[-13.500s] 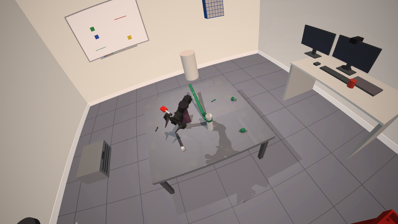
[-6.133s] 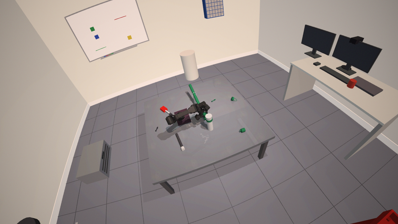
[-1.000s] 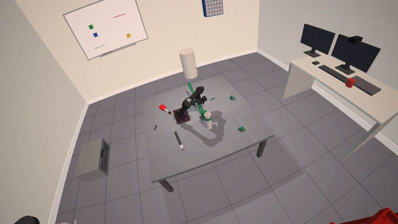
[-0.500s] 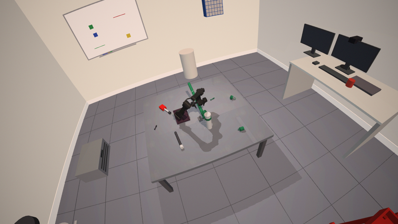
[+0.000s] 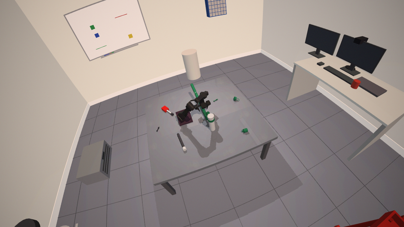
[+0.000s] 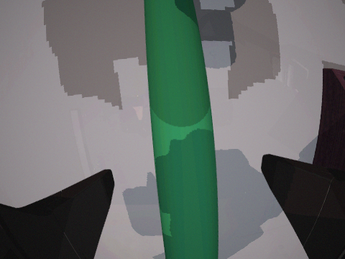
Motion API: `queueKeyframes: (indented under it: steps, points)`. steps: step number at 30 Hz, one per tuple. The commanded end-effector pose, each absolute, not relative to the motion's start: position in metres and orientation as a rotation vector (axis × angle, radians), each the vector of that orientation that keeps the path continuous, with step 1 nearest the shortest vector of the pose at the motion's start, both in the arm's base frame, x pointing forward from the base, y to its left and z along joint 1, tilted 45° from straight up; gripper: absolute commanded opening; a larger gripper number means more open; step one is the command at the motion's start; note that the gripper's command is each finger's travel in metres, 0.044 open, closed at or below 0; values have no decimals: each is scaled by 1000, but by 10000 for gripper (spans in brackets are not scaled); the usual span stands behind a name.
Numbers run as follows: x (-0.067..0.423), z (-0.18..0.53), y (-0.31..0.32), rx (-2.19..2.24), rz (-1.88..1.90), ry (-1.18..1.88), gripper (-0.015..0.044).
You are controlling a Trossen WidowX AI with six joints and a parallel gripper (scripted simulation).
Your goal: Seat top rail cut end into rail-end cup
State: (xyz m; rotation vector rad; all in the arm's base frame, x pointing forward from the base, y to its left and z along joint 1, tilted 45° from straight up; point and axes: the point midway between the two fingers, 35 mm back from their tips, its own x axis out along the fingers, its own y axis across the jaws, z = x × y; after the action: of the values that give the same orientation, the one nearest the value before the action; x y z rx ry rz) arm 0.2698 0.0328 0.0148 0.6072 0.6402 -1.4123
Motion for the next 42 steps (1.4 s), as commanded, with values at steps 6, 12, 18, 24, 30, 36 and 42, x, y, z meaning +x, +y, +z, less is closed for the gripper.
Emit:
queueKeyframes:
  steps: [6,12,18,24,30,36,42]
  points:
    - [269,5,21,597,-1414,642,440]
    - [269,-2,14,597,-1415,640,440]
    - [269,-4,11,596,-1415,639,387]
    - [269,-4,11,596,-1415,639,230]
    - [269,-4,11,596,-1415,639,170]
    - [269,-4,11,596,-1415,639,130]
    - [270,0,15,597,-1415,640,0]
